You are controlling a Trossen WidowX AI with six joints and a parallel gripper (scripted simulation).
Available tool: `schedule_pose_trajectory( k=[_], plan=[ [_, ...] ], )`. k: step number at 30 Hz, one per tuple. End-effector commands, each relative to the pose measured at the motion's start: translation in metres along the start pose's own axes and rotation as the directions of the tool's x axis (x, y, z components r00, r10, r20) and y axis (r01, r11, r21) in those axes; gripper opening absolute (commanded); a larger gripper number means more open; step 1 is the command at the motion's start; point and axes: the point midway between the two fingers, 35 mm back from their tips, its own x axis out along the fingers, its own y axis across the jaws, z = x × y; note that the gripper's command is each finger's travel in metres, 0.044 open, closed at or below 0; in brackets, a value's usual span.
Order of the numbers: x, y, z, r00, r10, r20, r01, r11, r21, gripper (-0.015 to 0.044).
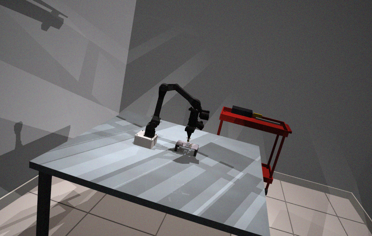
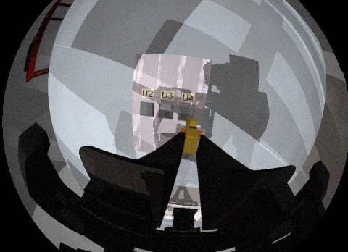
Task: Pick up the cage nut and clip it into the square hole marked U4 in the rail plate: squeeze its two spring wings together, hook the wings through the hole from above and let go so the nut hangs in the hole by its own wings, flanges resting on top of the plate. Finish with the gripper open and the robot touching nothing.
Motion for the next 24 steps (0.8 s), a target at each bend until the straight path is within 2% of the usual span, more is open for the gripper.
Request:
schedule_pose_trajectory(
  k=[1, 24],
  plan=[
    [0.006, 0.001, 0.0, 1.0, 0.0, -0.003, 0.0, 1.0, -0.01, 0.0033],
    [0.034, 0.001, 0.0, 1.0, 0.012, -0.008, -0.012, 1.0, -0.01, 0.0033]
  ],
)
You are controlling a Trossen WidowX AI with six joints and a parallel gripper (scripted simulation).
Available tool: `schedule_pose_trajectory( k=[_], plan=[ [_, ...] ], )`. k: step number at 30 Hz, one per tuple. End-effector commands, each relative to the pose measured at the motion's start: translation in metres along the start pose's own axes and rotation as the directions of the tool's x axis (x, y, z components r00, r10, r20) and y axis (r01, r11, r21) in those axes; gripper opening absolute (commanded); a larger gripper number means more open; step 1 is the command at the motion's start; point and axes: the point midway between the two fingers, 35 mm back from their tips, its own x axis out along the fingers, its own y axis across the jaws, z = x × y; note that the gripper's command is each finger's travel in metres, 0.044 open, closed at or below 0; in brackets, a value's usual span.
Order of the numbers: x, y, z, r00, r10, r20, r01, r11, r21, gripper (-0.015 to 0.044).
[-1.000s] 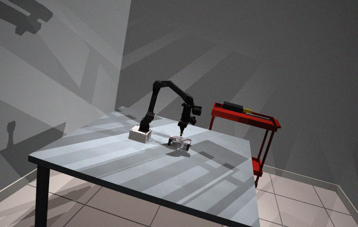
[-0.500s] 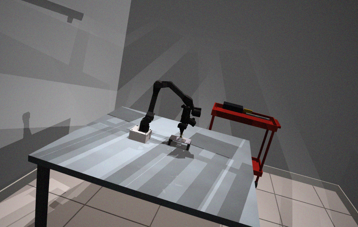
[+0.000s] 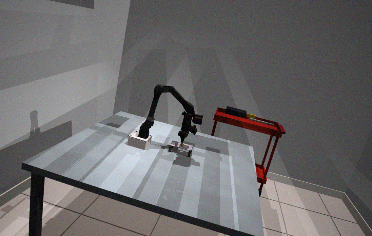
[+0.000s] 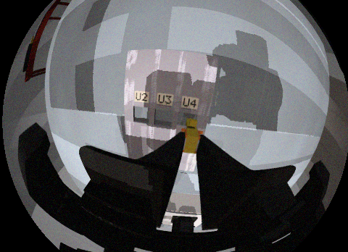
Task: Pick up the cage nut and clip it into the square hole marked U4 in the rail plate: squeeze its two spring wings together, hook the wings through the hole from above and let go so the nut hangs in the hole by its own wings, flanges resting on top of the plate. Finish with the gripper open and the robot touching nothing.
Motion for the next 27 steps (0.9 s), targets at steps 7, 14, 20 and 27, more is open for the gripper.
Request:
schedule_pose_trajectory(
  k=[7, 14, 20, 27],
  plan=[
    [0.018, 0.0, -0.001, 1.0, 0.004, -0.005, -0.004, 1.0, -0.005, 0.0033],
    [0.02, 0.0, -0.001, 1.0, 0.004, -0.005, -0.004, 1.0, -0.005, 0.0033],
    [0.02, 0.0, -0.001, 1.0, 0.004, -0.005, -0.004, 1.0, -0.005, 0.0033],
    [0.02, 0.0, -0.001, 1.0, 0.004, -0.005, -0.004, 1.0, -0.005, 0.0033]
  ],
)
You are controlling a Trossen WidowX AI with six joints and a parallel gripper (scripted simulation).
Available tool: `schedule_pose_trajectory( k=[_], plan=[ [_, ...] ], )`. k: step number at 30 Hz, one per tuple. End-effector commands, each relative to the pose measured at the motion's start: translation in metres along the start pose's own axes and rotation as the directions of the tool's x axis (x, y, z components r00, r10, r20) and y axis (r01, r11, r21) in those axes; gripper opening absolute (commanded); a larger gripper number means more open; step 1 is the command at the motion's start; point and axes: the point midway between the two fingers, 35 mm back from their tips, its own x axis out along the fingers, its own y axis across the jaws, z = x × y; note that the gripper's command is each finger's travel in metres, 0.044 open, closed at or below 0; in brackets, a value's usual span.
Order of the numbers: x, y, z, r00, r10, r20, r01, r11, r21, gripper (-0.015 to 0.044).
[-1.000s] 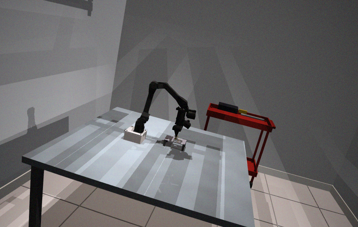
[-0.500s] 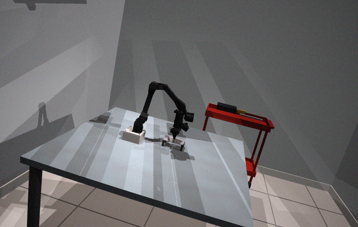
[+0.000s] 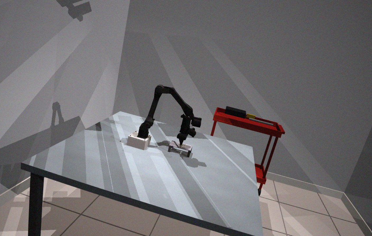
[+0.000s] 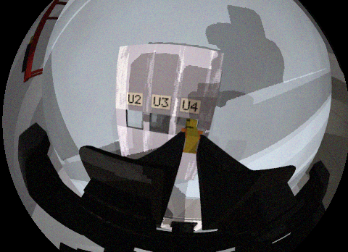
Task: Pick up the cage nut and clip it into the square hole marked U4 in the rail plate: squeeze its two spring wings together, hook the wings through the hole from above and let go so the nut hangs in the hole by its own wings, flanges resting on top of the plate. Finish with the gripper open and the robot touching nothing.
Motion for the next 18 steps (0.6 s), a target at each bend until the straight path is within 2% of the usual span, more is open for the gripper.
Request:
schedule_pose_trajectory(
  k=[1, 18],
  plan=[
    [0.0005, 0.0008, 0.0001, 1.0, 0.005, 0.0, -0.005, 1.0, -0.005, 0.0033],
    [0.0008, 0.0018, 0.0001, 1.0, -0.003, 0.0, 0.003, 1.0, -0.005, 0.0033]
  ],
)
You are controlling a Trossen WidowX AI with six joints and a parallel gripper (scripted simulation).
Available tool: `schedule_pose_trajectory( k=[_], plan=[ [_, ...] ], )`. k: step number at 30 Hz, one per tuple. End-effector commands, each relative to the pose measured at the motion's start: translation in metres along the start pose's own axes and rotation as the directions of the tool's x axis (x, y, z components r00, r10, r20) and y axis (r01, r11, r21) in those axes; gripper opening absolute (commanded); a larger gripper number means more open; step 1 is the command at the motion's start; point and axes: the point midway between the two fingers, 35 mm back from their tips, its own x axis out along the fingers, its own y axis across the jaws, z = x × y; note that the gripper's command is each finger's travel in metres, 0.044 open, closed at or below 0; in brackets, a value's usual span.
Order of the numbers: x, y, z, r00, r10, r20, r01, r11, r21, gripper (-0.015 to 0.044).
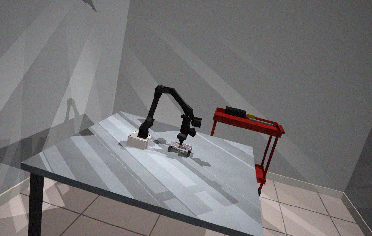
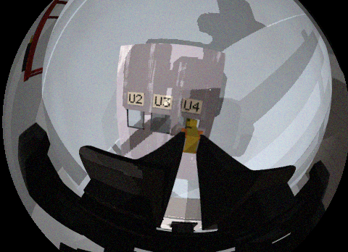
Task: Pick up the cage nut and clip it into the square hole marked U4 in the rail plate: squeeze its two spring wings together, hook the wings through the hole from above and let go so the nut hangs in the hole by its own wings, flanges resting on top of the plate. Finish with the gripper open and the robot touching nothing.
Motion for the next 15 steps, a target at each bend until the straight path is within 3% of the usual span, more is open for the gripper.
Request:
schedule_pose_trajectory(
  k=[1, 15],
  plan=[
    [0.0002, 0.0004, 0.0004, 1.0, -0.003, 0.001, 0.003, 1.0, 0.0, 0.0033],
    [0.0004, 0.0025, 0.0004, 1.0, -0.009, 0.001, 0.009, 1.0, 0.0, 0.0033]
  ],
)
